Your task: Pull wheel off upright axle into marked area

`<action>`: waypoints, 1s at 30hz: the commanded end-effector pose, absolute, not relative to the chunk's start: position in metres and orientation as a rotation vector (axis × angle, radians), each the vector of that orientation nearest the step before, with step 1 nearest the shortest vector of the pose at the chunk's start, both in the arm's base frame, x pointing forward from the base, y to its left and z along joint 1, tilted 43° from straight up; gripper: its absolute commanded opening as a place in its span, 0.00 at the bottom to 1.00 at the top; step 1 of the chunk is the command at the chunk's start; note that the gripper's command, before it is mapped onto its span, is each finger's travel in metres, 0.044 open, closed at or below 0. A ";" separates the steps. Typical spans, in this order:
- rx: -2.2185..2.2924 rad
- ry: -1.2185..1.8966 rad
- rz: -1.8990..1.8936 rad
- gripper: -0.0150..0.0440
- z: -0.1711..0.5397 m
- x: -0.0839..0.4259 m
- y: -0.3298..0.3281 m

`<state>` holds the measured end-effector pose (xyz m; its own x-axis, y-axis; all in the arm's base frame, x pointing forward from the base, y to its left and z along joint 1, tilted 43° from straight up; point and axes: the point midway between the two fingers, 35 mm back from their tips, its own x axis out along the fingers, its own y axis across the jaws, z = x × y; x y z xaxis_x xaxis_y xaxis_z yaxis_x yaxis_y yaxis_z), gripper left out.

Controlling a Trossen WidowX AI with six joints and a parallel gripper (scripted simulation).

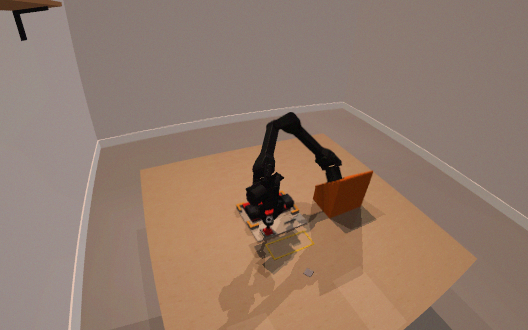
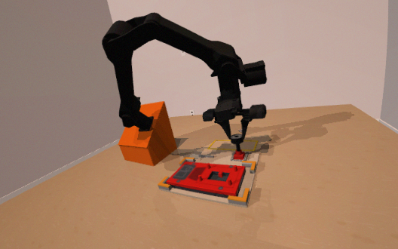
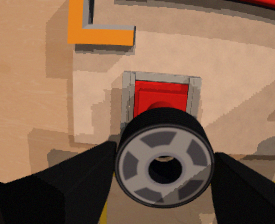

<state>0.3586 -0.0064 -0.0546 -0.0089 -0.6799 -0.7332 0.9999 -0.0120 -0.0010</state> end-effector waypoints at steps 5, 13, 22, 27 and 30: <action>0.655 0.640 -1.484 0.25 -0.051 0.360 -0.003; 0.656 0.641 -1.483 0.25 -0.028 0.355 0.019; 0.649 0.650 -1.482 0.25 -0.049 0.343 0.038; 0.655 0.652 -1.481 0.25 -0.064 0.333 0.057; 0.657 0.651 -1.480 0.25 -0.072 0.325 0.069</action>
